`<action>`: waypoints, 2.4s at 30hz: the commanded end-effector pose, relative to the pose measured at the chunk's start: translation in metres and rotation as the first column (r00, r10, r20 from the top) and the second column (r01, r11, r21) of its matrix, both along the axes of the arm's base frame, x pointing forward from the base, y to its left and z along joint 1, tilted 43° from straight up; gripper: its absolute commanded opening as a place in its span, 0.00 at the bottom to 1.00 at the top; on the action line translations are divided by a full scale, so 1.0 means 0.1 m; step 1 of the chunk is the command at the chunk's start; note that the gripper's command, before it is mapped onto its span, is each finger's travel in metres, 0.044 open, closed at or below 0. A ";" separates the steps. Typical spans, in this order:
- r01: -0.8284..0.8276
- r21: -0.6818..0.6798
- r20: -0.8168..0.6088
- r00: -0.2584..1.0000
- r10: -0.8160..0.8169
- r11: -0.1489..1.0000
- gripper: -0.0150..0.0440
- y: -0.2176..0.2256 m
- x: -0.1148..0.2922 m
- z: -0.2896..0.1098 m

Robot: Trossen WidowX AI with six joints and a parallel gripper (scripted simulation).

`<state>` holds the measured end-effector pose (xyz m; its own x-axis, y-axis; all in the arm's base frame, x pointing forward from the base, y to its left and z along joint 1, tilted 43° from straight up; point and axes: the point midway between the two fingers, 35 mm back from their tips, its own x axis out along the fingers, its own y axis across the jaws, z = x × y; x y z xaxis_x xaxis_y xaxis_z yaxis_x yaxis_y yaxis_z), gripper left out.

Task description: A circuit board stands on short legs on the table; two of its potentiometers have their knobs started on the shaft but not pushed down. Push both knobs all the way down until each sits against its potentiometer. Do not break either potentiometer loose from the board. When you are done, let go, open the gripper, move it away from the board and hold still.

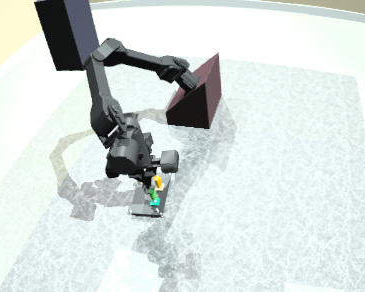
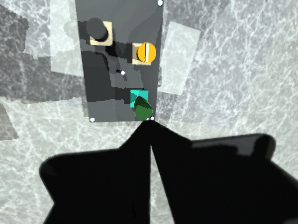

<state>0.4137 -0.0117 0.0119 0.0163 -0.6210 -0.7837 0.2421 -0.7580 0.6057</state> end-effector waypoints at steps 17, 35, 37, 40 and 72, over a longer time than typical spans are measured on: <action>0.035 -0.022 0.008 0.999 -0.034 0.999 0.25 -0.15 0.00 -0.18; 0.036 -0.023 0.009 0.999 -0.036 0.999 0.25 -0.16 0.00 -0.19; 0.037 -0.023 0.009 0.999 -0.036 0.999 0.25 -0.16 0.00 -0.19; 0.038 -0.024 0.009 0.999 -0.038 0.999 0.25 -0.17 0.00 -0.20; 0.042 -0.026 0.009 0.999 -0.042 0.999 0.25 -0.19 0.00 -0.22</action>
